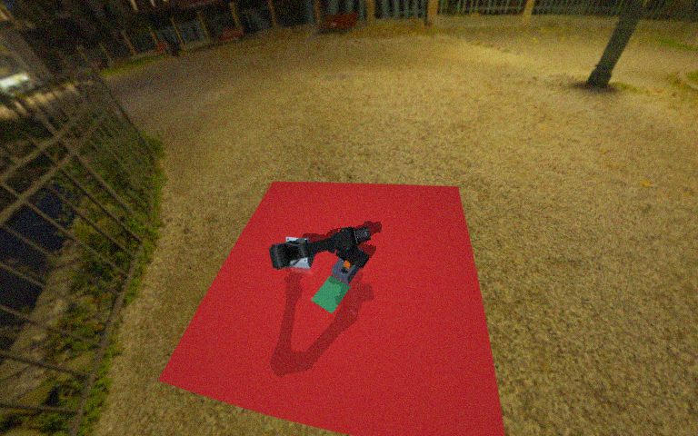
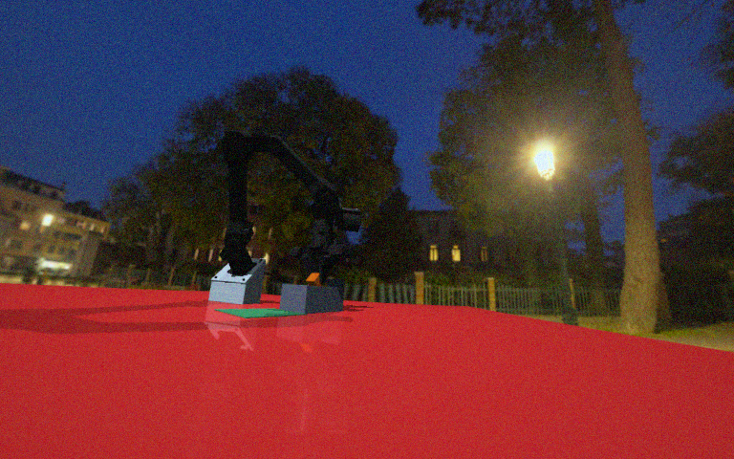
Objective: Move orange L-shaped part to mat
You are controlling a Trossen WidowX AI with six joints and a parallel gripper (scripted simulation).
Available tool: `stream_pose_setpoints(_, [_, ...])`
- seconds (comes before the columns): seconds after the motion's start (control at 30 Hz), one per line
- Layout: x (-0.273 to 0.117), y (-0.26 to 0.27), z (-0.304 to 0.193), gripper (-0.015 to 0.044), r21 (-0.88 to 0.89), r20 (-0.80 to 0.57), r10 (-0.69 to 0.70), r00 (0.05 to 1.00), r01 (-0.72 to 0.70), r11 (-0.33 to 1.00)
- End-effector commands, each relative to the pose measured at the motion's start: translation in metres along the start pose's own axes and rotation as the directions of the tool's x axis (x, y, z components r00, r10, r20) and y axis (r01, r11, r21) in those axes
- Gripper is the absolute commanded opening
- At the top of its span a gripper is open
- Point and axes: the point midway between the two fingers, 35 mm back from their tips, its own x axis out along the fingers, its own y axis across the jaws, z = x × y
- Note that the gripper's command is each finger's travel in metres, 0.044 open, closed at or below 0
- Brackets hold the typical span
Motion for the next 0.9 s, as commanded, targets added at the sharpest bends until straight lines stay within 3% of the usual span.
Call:
stream_pose_setpoints(0.0, [0.0,0.0,0.0,0.0,0.002,0.0,-0.001,1.0,0.001,1.0])
stream_pose_setpoints(0.87, [-0.035,0.001,0.0,0.0,-0.005,-0.003,0.002,1.0,-0.002,1.0])
